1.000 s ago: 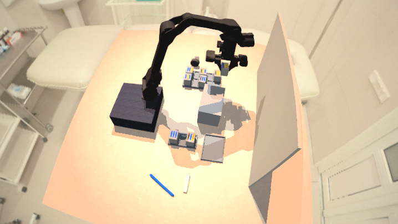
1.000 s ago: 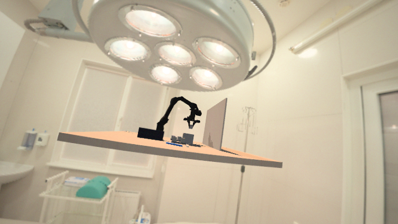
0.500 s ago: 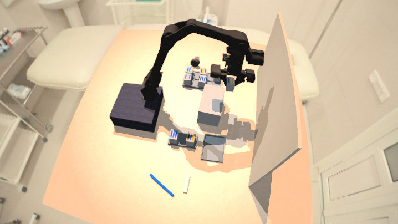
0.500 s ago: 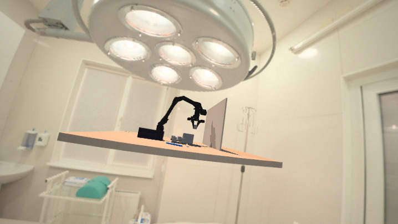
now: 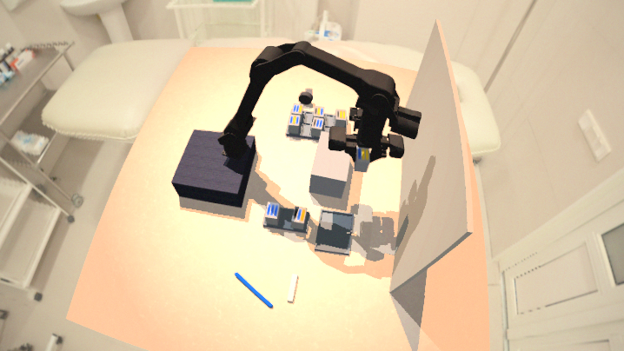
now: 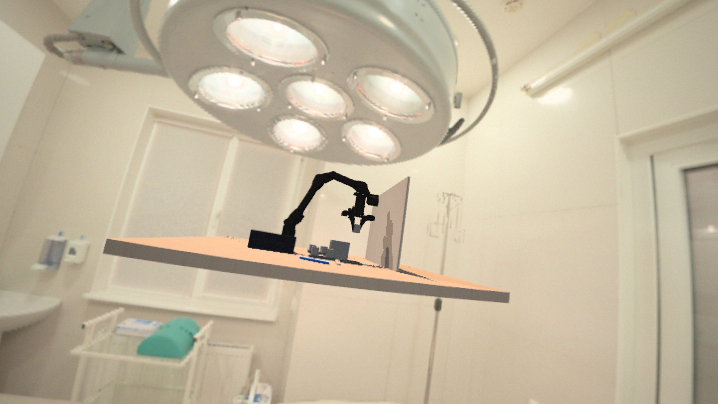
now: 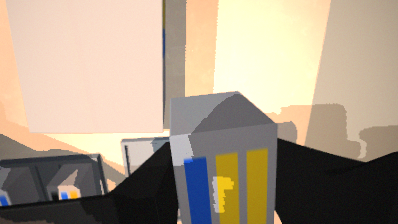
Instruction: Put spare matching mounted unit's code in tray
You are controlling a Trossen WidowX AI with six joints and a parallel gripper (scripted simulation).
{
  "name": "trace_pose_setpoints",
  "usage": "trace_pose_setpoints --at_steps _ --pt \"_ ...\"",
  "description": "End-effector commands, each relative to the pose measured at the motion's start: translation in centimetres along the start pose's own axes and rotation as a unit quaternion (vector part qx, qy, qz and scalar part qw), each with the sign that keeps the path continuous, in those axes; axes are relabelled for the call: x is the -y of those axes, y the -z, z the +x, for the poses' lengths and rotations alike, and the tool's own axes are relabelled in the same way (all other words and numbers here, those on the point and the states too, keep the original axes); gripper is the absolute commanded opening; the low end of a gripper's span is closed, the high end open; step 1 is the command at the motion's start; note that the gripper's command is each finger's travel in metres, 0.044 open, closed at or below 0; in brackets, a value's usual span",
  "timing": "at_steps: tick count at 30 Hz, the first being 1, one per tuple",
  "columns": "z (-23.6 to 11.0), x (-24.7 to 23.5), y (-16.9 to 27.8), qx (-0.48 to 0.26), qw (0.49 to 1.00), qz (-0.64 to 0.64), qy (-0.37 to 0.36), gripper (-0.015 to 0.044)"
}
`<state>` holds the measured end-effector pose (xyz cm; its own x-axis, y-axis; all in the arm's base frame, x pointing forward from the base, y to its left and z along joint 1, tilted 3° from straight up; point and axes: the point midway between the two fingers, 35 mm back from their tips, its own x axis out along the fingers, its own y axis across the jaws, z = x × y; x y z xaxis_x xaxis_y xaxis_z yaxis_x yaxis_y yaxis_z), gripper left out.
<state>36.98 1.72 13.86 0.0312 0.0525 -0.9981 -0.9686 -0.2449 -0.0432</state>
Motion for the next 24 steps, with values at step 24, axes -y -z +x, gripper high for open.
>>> trace_pose_setpoints --at_steps 24 --pt "0.1 -4.3 13.4 -0.004 1.000 -0.002 -0.003 0.0000"
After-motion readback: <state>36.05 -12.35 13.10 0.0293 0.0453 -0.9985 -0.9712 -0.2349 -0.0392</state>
